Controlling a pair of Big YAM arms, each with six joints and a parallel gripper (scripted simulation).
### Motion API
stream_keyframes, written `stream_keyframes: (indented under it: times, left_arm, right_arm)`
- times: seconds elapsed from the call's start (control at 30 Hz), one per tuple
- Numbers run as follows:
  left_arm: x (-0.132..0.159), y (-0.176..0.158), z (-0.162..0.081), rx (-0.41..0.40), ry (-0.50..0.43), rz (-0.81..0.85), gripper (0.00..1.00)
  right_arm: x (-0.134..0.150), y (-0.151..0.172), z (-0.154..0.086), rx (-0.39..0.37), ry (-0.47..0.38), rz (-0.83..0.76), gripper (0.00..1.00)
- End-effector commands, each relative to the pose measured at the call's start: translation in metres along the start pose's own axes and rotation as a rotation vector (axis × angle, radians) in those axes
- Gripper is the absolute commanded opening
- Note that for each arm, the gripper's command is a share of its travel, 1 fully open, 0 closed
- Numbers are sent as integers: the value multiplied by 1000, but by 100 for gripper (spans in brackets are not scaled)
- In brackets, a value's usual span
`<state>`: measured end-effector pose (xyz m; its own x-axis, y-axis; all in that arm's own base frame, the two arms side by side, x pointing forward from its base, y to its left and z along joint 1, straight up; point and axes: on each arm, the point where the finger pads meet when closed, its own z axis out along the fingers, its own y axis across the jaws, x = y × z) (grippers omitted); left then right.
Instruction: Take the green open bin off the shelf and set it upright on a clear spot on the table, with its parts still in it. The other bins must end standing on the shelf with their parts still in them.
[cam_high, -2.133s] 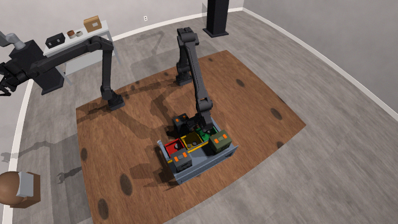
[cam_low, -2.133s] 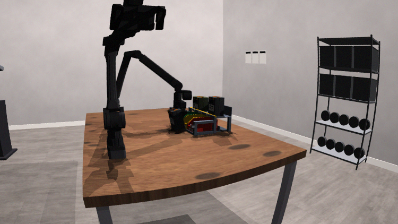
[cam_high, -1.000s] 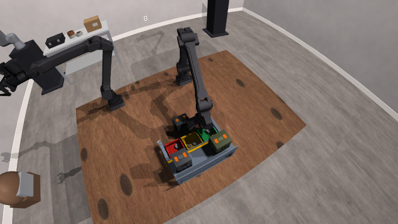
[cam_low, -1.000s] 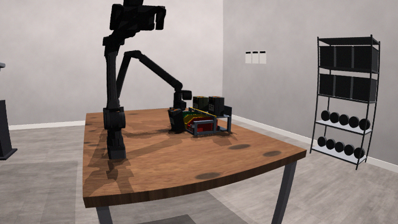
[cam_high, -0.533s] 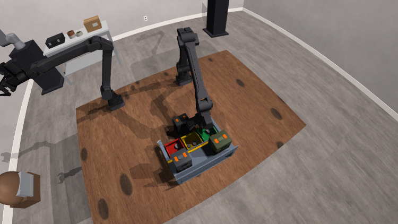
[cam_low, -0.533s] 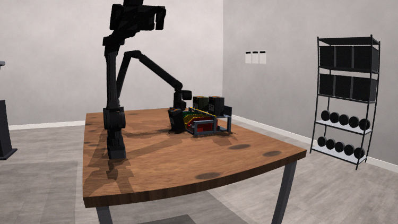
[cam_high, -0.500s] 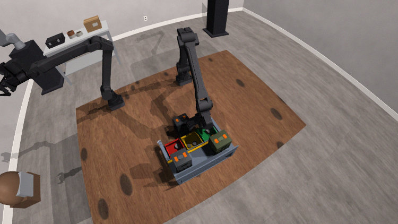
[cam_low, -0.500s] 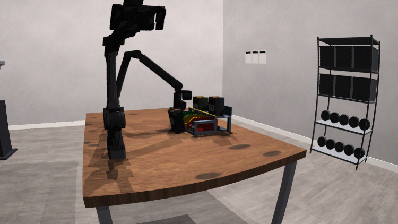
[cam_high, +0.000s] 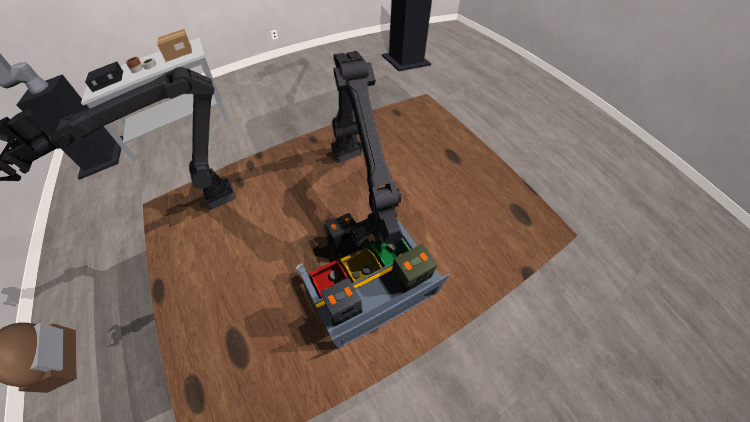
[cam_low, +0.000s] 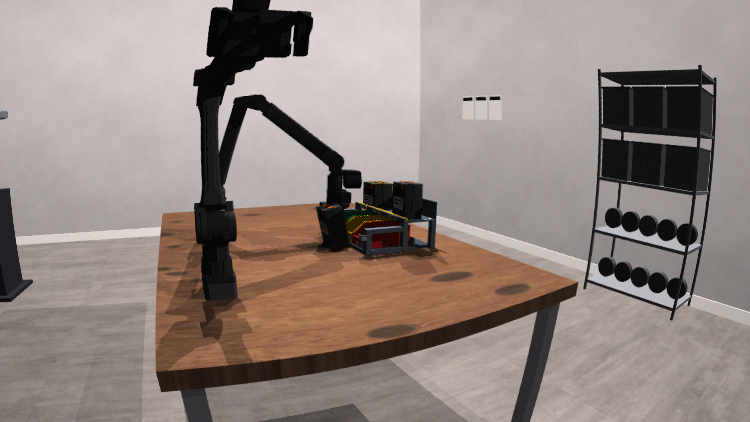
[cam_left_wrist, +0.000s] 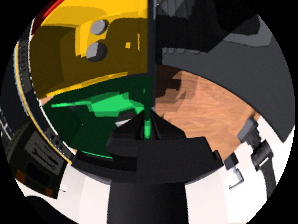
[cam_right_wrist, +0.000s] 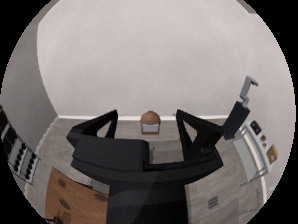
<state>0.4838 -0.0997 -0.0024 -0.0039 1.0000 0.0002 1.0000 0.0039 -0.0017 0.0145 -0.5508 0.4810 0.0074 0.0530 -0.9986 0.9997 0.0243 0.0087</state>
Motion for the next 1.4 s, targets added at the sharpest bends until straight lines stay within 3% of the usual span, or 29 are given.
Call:
stream_keyframes:
  times: [0.0,1.37]
  left_arm:
    - [-12,25,-23,-65,-13,12,0]
    - [-11,24,-34,-69,-14,14,0]
  right_arm:
    - [-19,-5,-7,7,-53,-9,100]
    - [-19,-5,-7,7,-53,-9,100]
